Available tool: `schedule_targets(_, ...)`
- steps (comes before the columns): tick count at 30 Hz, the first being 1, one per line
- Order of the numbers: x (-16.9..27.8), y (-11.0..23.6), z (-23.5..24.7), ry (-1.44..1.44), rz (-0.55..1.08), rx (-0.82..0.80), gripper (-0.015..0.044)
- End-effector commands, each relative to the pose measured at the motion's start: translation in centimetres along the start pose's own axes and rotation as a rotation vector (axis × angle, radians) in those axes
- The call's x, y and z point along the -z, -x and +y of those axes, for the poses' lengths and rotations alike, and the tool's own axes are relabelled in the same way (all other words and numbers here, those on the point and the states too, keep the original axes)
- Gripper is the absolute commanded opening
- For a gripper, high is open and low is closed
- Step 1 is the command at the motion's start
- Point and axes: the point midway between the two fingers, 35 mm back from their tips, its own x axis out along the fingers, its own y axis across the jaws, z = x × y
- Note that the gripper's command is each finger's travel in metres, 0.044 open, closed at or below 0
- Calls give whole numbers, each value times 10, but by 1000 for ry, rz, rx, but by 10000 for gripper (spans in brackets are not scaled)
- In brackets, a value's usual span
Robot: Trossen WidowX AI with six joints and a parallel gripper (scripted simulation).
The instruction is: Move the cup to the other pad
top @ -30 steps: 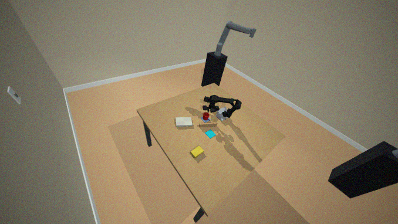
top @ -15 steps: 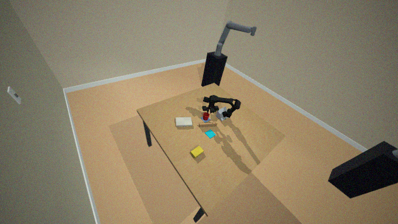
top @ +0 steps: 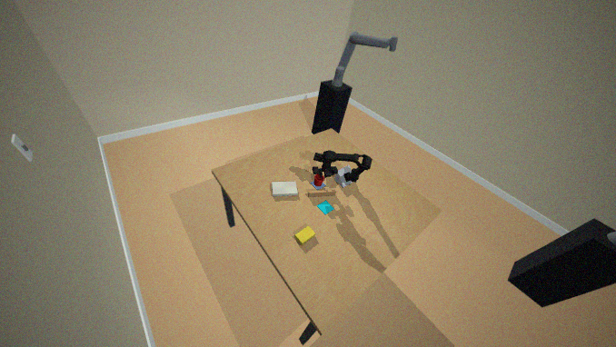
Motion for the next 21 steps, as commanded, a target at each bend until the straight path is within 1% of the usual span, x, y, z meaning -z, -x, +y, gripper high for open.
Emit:
schedule_targets(1,0,-10,2,-8,-8,-7,148)
schedule_targets(14,-1,-30,4,-8,-10,-8,148)
schedule_targets(21,-1,-31,4,-8,-10,-8,148)
